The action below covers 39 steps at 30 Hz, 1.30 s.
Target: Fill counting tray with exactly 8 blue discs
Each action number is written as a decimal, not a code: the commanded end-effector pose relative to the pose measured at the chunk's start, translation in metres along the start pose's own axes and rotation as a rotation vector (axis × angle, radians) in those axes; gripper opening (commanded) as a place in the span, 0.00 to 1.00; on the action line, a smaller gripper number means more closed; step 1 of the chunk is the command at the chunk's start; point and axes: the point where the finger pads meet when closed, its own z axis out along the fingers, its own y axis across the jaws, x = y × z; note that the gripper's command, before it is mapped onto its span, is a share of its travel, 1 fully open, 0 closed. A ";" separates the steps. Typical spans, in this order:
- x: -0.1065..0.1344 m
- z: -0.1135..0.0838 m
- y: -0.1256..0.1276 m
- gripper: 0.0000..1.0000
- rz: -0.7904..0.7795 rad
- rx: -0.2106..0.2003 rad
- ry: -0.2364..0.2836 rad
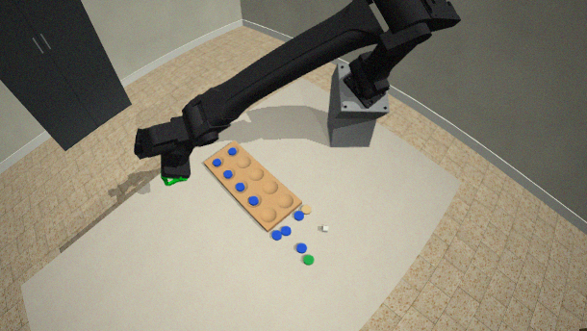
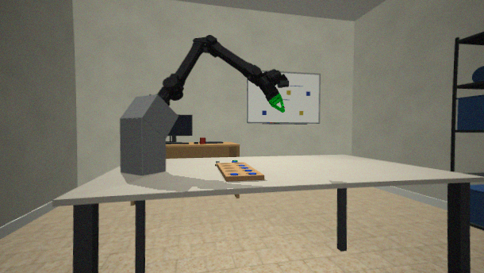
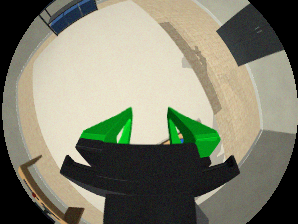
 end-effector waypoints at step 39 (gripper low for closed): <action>-0.104 -0.240 0.235 0.46 -0.560 -0.167 -0.656</action>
